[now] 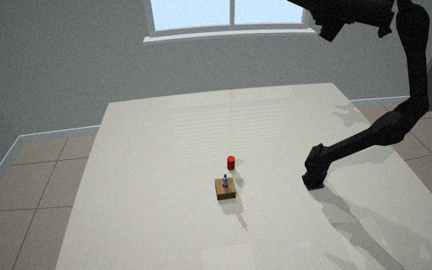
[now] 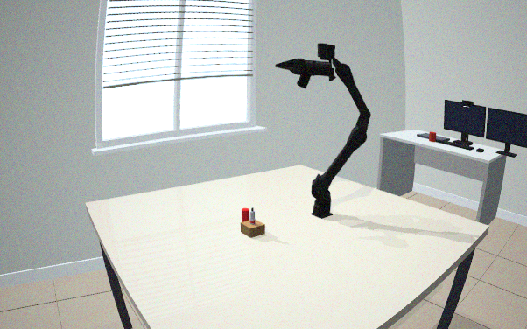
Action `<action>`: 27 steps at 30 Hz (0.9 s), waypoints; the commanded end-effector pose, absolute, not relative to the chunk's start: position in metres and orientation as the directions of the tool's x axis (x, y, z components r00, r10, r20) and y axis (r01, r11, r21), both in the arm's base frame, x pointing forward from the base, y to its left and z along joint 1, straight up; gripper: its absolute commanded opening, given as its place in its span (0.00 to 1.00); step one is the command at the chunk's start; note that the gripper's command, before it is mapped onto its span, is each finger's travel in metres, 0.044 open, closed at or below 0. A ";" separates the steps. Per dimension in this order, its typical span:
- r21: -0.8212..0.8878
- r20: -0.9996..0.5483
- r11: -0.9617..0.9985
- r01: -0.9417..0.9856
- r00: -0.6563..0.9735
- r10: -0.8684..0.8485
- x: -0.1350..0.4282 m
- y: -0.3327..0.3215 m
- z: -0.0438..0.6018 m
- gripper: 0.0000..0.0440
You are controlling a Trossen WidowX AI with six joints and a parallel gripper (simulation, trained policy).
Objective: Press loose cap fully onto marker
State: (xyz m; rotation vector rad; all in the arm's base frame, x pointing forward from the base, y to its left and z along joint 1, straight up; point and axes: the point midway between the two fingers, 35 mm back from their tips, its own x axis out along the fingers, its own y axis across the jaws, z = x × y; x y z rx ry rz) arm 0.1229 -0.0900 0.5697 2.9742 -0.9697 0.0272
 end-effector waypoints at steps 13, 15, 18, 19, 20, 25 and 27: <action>-0.014 -0.165 -0.843 -0.538 0.833 -0.528 0.153 -0.100 0.537 0.72; -0.016 -0.187 -0.847 -0.532 0.833 -0.520 0.156 -0.102 0.532 0.73; -0.018 -0.220 -0.852 -0.523 0.833 -0.507 0.162 -0.103 0.526 0.73; -0.019 -0.231 -0.853 -0.521 0.833 -0.503 0.164 -0.104 0.523 0.74; -0.020 -0.241 -0.855 -0.518 0.833 -0.499 0.166 -0.104 0.521 0.74; -0.024 -0.295 -0.863 -0.505 0.828 -0.477 0.175 -0.107 0.509 0.74; -0.026 -0.316 -0.866 -0.500 0.826 -0.468 0.179 -0.108 0.504 0.74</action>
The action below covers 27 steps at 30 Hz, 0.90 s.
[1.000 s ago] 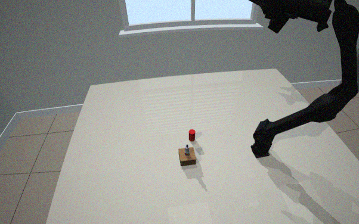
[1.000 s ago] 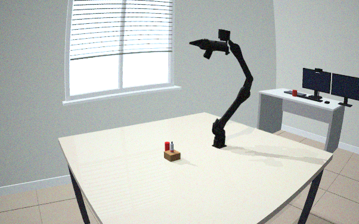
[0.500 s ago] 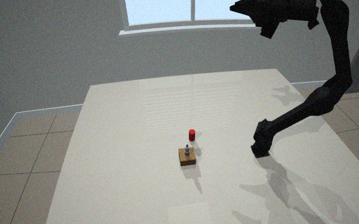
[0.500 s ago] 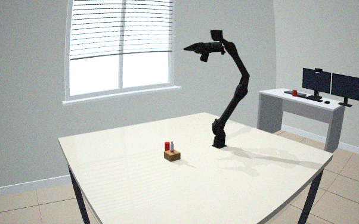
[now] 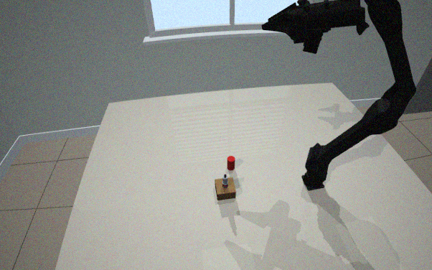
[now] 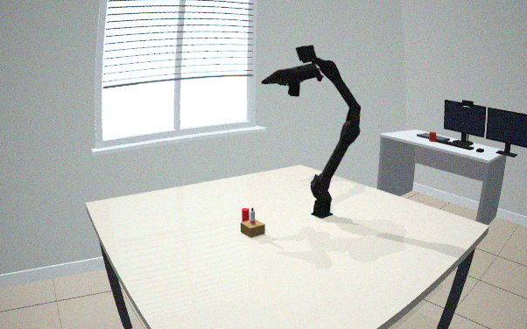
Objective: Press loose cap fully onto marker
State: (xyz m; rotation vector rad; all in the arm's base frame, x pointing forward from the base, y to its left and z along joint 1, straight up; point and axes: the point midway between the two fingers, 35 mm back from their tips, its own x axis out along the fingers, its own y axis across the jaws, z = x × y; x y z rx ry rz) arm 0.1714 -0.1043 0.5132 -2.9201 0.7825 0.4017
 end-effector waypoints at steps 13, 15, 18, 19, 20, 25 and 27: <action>-0.035 -0.447 -0.882 -0.471 0.796 -0.408 0.203 -0.113 0.473 0.74; -0.036 -0.466 -0.884 -0.467 0.790 -0.399 0.207 -0.114 0.468 0.74; -0.037 -0.494 -0.887 -0.461 0.779 -0.385 0.212 -0.115 0.461 0.74; -0.037 -0.504 -0.888 -0.459 0.776 -0.380 0.214 -0.116 0.459 0.74; -0.038 -0.513 -0.888 -0.457 0.772 -0.376 0.216 -0.116 0.456 0.74; -0.039 -0.558 -0.893 -0.449 0.751 -0.353 0.225 -0.118 0.444 0.74; -0.039 -0.575 -0.894 -0.445 0.742 -0.344 0.228 -0.118 0.439 0.74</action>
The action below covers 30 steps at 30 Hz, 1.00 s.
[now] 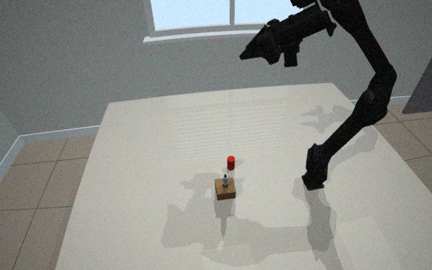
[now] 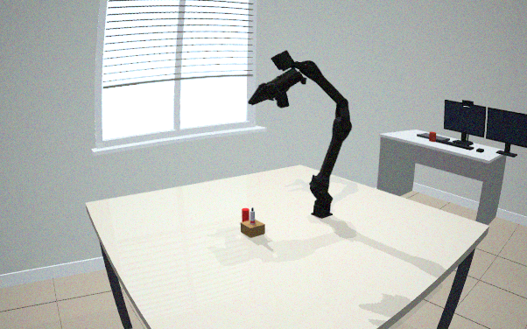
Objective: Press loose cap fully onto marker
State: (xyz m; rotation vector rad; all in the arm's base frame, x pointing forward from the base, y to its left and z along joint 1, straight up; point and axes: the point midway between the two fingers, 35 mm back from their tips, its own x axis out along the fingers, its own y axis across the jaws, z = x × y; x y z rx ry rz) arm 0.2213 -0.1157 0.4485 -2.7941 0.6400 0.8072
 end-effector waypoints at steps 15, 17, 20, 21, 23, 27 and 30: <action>-0.038 -0.692 -0.905 -0.424 0.664 -0.282 0.253 -0.122 0.402 0.74; -0.038 -0.706 -0.906 -0.422 0.653 -0.274 0.256 -0.122 0.397 0.74; -0.037 -0.727 -0.908 -0.418 0.635 -0.263 0.261 -0.123 0.389 0.74; -0.037 -0.733 -0.908 -0.417 0.629 -0.259 0.263 -0.123 0.387 0.74; -0.036 -0.746 -0.909 -0.415 0.617 -0.252 0.266 -0.124 0.382 0.74; -0.034 -0.770 -0.911 -0.411 0.592 -0.238 0.271 -0.124 0.373 0.74; -0.033 -0.787 -0.912 -0.408 0.573 -0.228 0.275 -0.125 0.365 0.74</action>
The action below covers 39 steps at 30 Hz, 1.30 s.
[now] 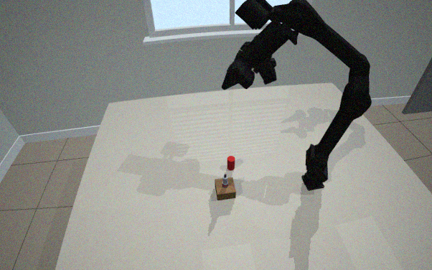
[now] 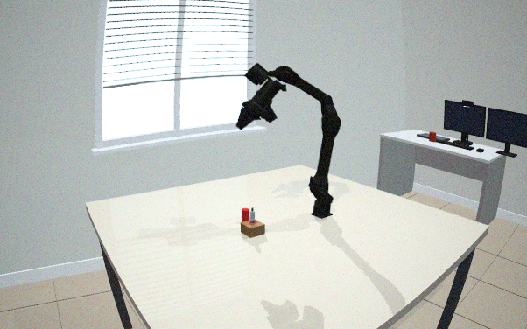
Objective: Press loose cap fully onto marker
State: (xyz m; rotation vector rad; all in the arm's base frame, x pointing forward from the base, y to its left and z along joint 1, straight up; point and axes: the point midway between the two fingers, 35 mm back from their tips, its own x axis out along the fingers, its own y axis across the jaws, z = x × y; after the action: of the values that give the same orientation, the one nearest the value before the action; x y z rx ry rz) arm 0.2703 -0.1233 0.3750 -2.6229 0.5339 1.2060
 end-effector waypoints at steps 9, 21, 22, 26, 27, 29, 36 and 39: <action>-0.028 -0.833 -0.916 -0.401 0.516 -0.200 0.287 -0.127 0.344 0.74; -0.021 -0.882 -0.919 -0.395 0.440 -0.169 0.301 -0.129 0.318 0.74; -0.020 -0.885 -0.919 -0.394 0.434 -0.167 0.302 -0.129 0.316 0.74; -0.017 -0.899 -0.919 -0.393 0.408 -0.158 0.305 -0.131 0.307 0.74; -0.016 -0.902 -0.919 -0.393 0.402 -0.156 0.306 -0.131 0.305 0.74; -0.014 -0.909 -0.919 -0.393 0.389 -0.152 0.308 -0.131 0.301 0.74; -0.008 -0.930 -0.920 -0.393 0.341 -0.138 0.313 -0.133 0.285 0.74; -0.005 -0.939 -0.920 -0.393 0.319 -0.131 0.314 -0.134 0.279 0.73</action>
State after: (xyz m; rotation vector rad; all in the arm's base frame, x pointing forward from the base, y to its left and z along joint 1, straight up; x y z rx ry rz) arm 0.3120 -0.1326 0.2876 -2.3847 0.4734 1.6022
